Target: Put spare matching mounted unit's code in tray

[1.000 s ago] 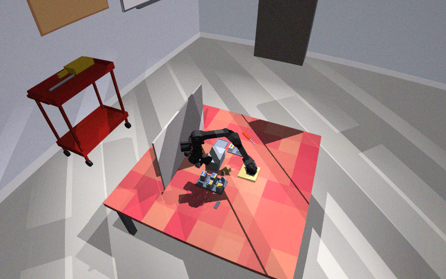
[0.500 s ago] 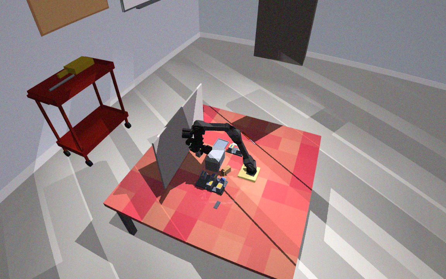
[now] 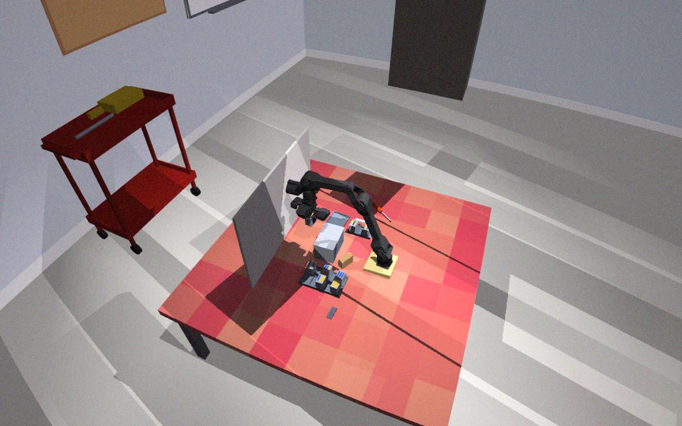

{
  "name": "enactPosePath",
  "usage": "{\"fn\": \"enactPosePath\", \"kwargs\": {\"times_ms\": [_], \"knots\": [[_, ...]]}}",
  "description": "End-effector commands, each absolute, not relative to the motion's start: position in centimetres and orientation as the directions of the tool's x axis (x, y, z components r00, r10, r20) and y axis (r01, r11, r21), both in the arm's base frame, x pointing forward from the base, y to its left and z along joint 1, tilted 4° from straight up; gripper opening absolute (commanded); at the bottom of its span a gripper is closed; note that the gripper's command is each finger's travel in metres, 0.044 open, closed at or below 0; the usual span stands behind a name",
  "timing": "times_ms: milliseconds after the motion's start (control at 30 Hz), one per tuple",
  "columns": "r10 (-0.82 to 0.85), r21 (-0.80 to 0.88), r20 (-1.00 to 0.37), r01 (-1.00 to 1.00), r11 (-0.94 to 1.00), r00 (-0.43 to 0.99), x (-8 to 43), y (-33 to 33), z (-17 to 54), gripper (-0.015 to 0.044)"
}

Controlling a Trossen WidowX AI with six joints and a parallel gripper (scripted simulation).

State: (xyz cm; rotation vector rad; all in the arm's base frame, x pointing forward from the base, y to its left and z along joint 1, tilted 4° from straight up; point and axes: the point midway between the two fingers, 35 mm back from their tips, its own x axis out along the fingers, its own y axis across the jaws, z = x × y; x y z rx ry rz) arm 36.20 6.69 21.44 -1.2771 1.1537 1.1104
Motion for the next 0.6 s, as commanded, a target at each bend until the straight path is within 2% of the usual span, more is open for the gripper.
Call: {"fn": "enactPosePath", "kwargs": {"times_ms": [0, 567], "knots": [[-0.026, -0.108, -0.994, -0.994, -0.004, 0.108, 36.4, 4.5, 21.6, 0.0000], [-0.029, -0.103, -0.994, -0.994, -0.032, 0.104, 35.9, -5.7, 21.9, 0.0000]]}}
